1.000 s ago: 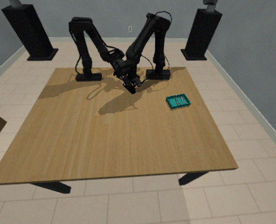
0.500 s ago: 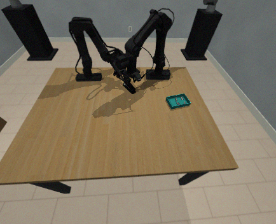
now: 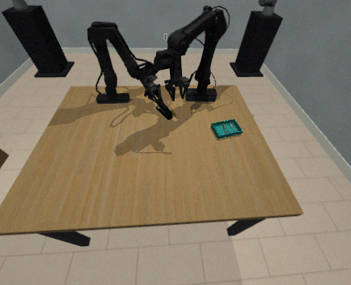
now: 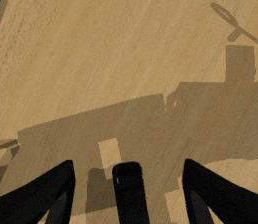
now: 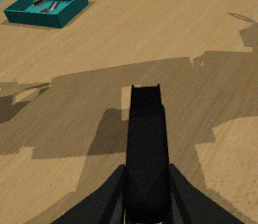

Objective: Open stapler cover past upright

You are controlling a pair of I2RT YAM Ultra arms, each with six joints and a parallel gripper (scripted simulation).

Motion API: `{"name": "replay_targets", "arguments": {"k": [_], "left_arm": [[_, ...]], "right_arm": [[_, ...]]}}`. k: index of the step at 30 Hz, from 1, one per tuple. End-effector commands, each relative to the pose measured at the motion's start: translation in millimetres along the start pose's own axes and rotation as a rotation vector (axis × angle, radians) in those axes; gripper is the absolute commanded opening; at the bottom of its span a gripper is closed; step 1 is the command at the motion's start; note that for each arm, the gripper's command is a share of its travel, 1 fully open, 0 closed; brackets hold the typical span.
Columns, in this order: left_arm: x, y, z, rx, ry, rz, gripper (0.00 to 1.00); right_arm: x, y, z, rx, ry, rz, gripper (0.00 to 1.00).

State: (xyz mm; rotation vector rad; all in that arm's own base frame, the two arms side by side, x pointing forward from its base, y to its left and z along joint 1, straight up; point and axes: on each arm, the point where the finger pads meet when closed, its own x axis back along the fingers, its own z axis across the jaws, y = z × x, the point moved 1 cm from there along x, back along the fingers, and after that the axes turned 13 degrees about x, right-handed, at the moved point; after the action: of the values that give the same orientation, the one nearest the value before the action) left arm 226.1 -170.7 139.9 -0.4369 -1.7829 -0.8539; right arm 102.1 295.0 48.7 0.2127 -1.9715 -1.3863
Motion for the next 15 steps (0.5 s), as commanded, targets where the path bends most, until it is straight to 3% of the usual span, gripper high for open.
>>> {"name": "replay_targets", "arguments": {"k": [1, 6, 8, 15], "left_arm": [[32.5, 55.8, -11.9, -0.099, -0.113, -0.2, 0.57], [60.1, 100.3, -16.7, -0.181, -0.22, -0.36, 0.57], [60.1, 100.3, -16.7, -0.181, -0.22, -0.36, 0.57], [102.5, 156.9, -26.9, -0.263, -0.395, -0.548, 0.57]], "right_arm": [[-1.3, 0.3, 1.4, 0.009, 0.003, 0.023, 0.22], [-1.3, 0.3, 1.4, 0.009, 0.003, 0.023, 0.22], [-1.3, 0.3, 1.4, 0.009, 0.003, 0.023, 0.22], [-1.3, 0.3, 1.4, 0.009, 0.003, 0.023, 0.22]]}}
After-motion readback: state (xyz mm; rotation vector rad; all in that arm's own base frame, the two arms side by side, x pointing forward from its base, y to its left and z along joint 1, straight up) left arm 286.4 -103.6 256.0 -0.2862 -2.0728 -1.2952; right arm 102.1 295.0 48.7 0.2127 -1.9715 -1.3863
